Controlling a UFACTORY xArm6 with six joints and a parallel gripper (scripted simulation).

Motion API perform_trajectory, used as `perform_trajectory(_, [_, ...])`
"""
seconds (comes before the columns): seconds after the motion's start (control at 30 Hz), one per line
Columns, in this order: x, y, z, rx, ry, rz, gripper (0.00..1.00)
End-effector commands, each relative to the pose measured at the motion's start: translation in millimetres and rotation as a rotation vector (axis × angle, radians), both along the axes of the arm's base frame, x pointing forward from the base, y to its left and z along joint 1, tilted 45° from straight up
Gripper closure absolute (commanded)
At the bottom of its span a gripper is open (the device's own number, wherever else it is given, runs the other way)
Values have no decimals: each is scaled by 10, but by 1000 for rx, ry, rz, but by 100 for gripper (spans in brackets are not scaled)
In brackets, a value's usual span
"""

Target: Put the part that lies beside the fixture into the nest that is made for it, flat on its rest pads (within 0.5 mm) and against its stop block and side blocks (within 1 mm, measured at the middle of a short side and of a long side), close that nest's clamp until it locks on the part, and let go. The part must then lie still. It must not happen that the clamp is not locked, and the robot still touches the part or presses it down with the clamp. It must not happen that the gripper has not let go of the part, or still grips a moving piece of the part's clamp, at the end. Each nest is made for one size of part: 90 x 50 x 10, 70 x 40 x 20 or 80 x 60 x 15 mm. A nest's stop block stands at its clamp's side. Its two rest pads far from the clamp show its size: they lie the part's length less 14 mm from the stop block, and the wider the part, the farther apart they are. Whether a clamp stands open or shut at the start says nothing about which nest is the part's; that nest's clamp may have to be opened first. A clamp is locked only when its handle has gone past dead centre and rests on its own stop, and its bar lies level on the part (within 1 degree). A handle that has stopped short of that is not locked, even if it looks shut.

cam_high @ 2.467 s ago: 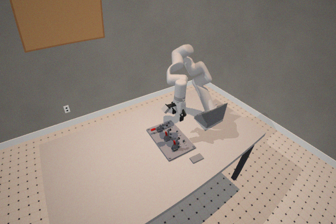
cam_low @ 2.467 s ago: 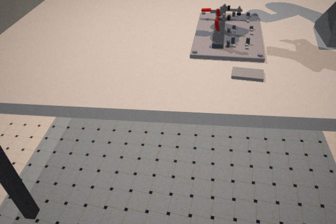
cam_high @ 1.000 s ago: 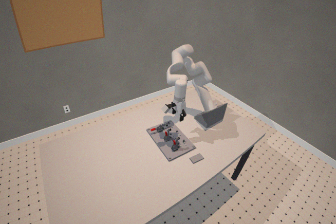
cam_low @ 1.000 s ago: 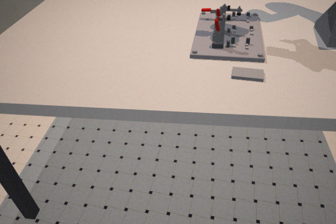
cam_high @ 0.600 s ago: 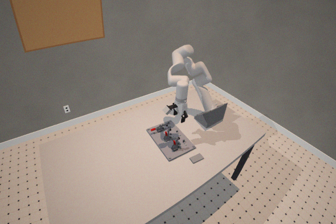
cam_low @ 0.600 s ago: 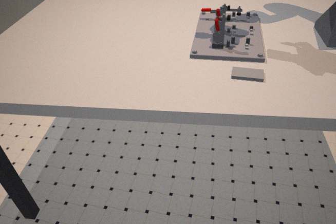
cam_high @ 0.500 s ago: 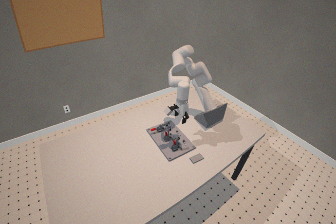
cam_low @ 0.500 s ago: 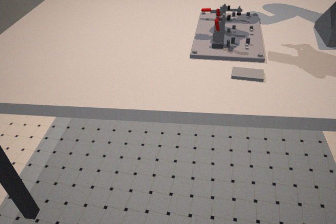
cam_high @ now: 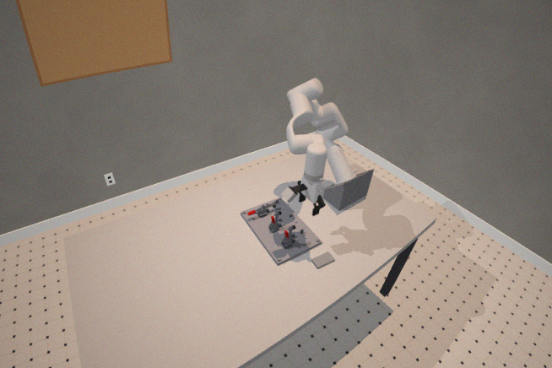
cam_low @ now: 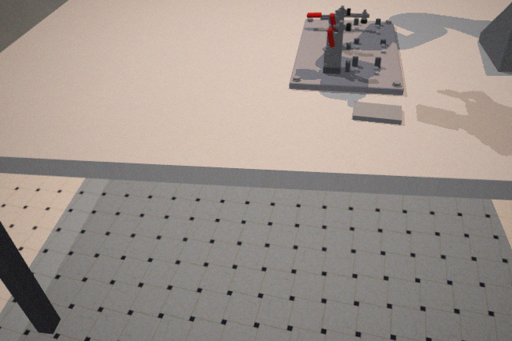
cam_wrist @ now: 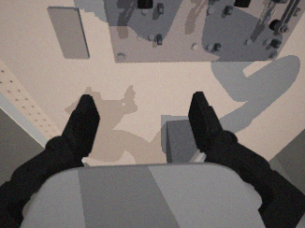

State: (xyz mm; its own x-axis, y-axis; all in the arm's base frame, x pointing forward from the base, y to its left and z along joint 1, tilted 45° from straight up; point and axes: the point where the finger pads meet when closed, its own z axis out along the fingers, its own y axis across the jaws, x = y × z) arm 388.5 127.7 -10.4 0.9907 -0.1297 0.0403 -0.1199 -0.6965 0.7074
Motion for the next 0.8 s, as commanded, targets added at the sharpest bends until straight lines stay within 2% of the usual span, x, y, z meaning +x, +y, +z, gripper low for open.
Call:
perform_trajectory(0.0, [57, 290, -275, -1, -1, -1, 0])
perform_trajectory(0.2, [91, 597, -586, -1, -1, -1, 0])
perform_trajectory(0.27, [91, 597, -586, -1, -1, -1, 0])
perform_trajectory(0.53, [120, 860, -853, -1, -1, -1, 0])
perform_trajectory(0.77, [131, 960, -954, -1, -1, -1, 0])
